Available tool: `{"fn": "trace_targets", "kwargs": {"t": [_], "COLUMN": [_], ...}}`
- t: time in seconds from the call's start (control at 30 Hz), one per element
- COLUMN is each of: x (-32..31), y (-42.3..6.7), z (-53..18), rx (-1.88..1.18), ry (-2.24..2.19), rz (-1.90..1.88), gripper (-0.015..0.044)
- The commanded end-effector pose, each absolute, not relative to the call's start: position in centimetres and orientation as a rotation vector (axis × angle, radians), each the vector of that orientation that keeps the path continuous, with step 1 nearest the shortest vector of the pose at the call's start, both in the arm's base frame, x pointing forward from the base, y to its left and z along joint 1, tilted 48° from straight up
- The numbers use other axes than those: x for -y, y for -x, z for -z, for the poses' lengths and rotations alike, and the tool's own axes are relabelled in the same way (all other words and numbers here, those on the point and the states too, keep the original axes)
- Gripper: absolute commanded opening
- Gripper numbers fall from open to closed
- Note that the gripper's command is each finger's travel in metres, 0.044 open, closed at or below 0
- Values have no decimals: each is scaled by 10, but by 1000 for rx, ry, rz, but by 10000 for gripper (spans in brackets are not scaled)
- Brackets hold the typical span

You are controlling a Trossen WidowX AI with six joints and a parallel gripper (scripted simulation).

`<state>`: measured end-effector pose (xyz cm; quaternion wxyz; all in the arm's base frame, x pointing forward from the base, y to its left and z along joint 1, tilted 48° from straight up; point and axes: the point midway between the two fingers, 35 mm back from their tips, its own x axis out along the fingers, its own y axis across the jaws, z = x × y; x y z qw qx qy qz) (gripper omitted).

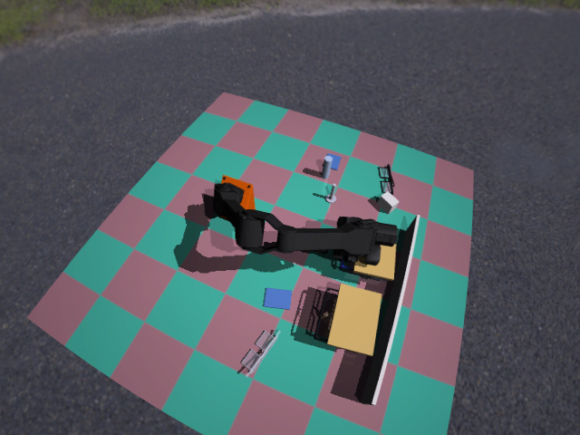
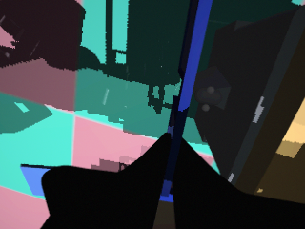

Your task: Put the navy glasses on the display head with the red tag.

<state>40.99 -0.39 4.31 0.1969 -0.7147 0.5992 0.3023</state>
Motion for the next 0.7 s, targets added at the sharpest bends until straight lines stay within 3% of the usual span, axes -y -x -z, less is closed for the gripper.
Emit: {"fn": "trace_targets", "kwargs": {"t": [0.0,0.27,0.4,0.67], "x": [6,8,6,6], "y": [-410,-411,-410,-410], "z": [-42,-40,-41,-41], "rx": [-1680,-1680,-1678,-1678], "ry": [2008,2008,2001,2001], "rz": [-846,-846,-847,-847], "gripper": [0,0,105,107]}}
